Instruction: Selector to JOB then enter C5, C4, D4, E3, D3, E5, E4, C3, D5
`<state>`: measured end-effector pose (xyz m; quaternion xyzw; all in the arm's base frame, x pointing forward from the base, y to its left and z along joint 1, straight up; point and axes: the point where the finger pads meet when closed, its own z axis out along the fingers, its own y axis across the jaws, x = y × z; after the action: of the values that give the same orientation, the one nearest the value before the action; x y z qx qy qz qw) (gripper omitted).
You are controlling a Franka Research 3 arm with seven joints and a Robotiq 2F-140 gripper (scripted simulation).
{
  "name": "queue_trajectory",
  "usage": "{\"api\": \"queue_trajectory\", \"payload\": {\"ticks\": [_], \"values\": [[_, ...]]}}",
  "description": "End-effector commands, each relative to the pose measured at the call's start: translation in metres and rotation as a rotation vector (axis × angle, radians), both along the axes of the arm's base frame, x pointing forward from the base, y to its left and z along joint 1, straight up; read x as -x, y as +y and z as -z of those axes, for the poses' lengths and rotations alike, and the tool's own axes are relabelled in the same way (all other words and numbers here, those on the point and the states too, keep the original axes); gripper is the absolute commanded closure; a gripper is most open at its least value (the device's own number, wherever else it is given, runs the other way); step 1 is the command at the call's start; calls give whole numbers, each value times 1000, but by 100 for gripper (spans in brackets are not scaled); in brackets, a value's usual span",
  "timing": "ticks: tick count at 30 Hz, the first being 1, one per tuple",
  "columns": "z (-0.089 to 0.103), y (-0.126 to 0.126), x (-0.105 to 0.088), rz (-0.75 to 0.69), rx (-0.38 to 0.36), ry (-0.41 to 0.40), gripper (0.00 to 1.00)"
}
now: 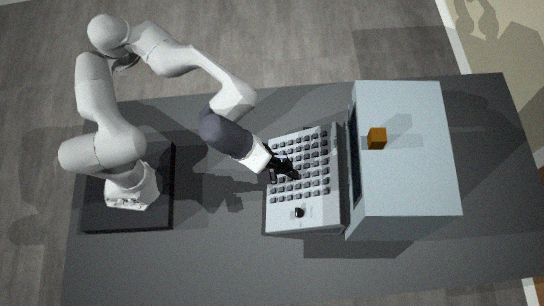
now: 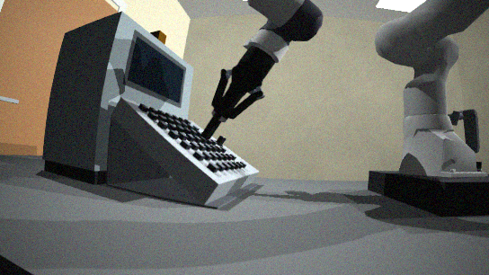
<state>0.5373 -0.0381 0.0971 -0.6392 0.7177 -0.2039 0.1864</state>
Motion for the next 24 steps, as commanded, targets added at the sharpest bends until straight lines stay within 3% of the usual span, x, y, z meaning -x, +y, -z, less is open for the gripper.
{"api": "queue_trajectory", "payload": {"ticks": [1,24], "values": [[0,-1,-2,-1,4,-4,90],[5,-1,-5,-1,4,-4,90]]}}
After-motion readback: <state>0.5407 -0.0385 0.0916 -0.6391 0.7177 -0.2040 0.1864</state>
